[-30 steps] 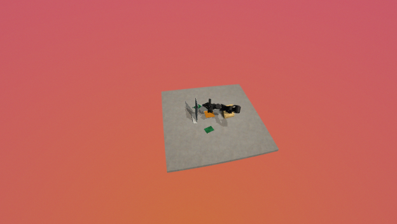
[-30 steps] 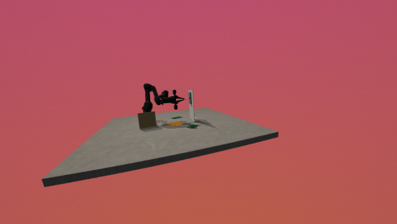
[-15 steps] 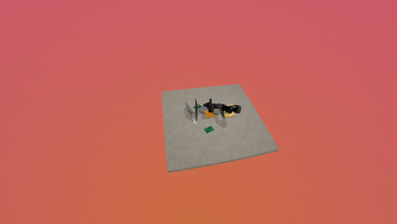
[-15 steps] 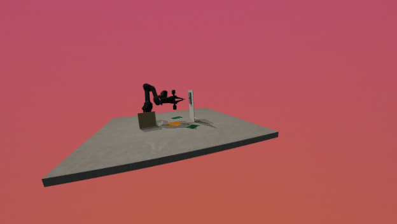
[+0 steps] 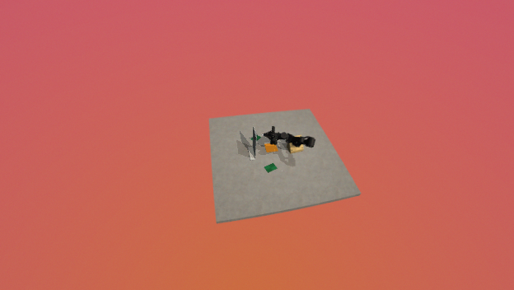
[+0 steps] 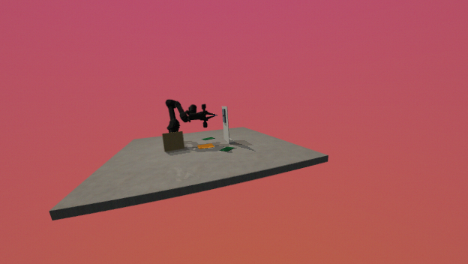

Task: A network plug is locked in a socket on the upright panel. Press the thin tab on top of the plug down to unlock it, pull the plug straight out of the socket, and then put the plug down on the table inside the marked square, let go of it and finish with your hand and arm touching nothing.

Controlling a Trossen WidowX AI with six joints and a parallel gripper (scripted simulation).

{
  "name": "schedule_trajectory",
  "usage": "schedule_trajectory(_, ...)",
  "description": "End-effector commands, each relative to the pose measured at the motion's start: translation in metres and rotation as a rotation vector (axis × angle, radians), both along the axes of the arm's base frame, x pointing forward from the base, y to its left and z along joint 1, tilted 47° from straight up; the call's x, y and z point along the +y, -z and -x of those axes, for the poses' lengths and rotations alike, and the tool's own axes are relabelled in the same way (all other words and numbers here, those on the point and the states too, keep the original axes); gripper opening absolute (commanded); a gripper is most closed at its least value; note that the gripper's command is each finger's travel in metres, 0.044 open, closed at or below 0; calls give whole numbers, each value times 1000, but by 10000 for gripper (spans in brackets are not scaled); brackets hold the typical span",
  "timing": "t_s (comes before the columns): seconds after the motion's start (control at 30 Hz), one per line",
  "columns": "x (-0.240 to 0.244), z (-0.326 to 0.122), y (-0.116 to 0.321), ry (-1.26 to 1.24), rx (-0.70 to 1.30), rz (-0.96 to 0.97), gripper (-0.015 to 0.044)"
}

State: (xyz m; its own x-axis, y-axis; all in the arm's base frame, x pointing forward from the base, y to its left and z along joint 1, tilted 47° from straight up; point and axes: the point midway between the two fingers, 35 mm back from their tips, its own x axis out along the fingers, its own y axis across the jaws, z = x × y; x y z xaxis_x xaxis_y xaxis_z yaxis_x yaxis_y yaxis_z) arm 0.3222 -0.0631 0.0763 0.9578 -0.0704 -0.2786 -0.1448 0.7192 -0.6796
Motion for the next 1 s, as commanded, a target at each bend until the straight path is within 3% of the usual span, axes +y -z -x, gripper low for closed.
schedule_trajectory(0.0,-4,0,-8,-5,-7,7,0)
schedule_trajectory(0.73,-27,14,-41,-8,-9,10,0)
schedule_trajectory(0.97,-24,17,-9,-79,124,27,0)
